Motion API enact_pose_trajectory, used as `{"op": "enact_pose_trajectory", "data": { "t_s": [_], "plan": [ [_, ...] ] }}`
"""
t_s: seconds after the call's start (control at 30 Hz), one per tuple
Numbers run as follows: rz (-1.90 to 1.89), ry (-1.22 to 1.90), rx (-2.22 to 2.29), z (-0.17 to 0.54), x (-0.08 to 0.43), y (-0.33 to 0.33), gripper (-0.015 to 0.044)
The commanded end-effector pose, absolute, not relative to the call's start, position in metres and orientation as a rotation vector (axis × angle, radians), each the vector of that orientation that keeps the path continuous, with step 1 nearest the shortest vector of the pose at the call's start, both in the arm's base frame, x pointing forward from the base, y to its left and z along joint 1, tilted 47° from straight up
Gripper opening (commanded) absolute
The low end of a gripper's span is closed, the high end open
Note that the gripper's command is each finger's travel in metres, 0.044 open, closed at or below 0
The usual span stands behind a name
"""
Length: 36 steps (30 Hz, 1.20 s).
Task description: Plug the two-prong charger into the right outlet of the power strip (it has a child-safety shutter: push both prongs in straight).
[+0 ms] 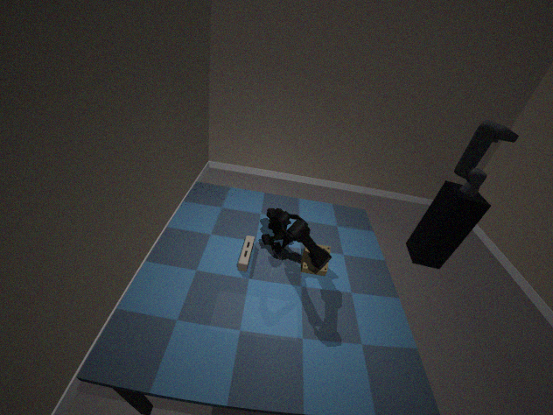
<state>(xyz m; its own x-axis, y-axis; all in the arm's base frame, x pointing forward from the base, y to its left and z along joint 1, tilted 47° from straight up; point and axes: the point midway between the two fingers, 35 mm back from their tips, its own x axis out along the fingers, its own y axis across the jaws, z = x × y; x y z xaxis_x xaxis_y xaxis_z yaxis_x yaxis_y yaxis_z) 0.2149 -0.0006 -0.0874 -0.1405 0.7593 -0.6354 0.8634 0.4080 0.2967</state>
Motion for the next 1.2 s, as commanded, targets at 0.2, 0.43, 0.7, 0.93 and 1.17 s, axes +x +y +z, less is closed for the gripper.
{"op": "enact_pose_trajectory", "data": {
  "t_s": [0.2, 0.43, 0.7, 0.93, 1.17],
  "plan": [
    [-0.179, 1.926, 1.383, -0.087, 0.215, -0.001, 0.0098],
    [-0.181, 1.925, 1.384, -0.077, 0.218, -0.013, 0.0],
    [-0.182, 1.925, 1.388, -0.049, 0.218, -0.039, 0.0],
    [-0.118, 1.914, 1.335, -0.048, 0.221, -0.035, 0.0],
    [0.013, 1.887, 1.224, -0.047, 0.225, -0.026, 0.0]
  ]
}}
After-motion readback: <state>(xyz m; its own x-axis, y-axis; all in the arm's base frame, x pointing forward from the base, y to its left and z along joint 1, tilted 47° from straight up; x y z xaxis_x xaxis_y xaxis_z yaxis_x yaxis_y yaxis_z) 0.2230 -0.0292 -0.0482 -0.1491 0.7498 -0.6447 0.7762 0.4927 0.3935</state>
